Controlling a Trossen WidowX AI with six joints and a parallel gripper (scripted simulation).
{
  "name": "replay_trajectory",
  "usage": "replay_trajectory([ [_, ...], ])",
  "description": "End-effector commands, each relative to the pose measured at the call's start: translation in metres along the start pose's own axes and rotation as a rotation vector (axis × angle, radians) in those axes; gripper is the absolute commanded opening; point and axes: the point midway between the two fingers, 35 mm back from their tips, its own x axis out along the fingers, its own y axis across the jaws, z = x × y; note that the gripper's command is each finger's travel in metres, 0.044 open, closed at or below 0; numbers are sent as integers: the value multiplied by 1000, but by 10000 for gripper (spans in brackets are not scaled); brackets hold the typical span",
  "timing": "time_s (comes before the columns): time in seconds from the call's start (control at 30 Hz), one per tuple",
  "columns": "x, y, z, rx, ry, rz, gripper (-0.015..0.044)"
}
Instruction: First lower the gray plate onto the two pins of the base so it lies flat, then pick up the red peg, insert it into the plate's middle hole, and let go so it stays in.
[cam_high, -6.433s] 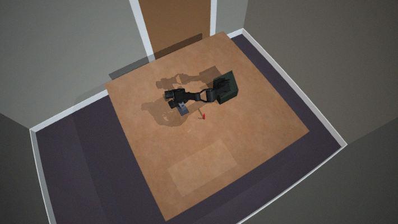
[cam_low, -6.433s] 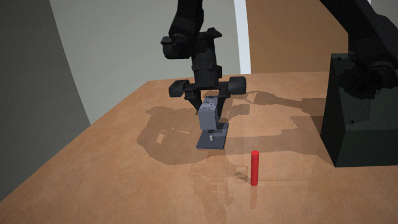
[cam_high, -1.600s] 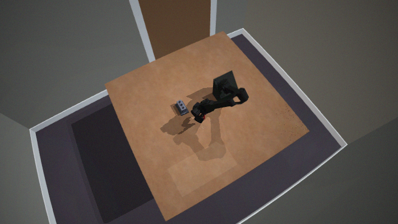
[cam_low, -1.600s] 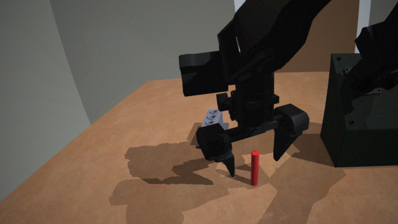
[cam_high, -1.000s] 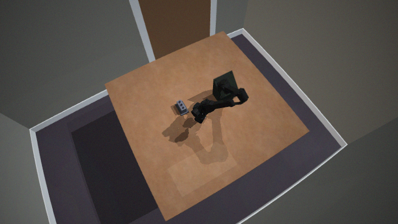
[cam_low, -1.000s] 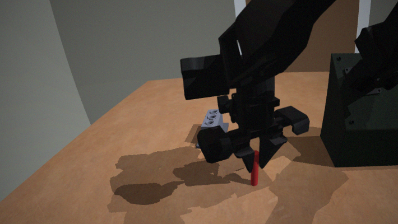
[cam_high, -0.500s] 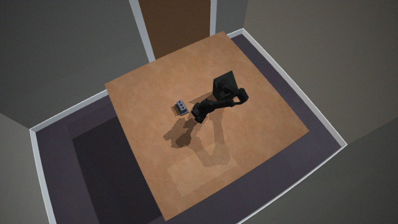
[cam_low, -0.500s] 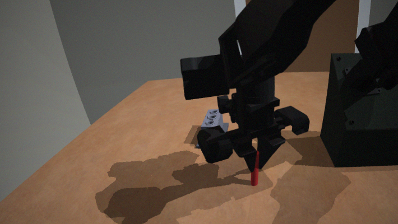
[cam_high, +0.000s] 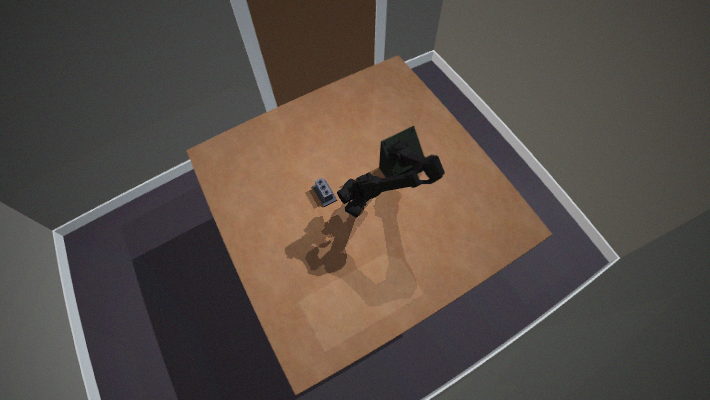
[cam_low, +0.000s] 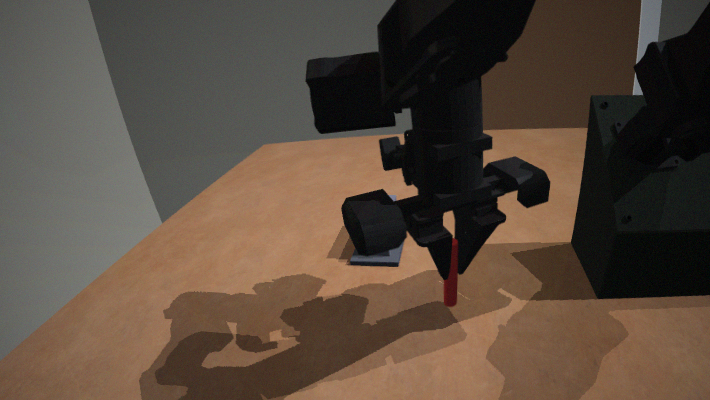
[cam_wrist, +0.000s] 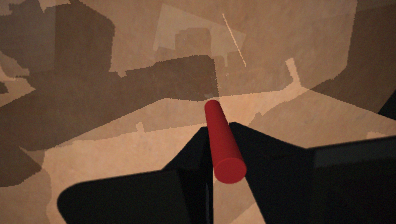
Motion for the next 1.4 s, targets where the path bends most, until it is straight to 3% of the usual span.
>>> replay_trajectory([
  [0.0,-12,2,2,-4,-7,4,0],
  [0.37,-47,2,6,-3,-5,4,0],
  [1.37,-44,25,84,-19,-33,-6,0],
])
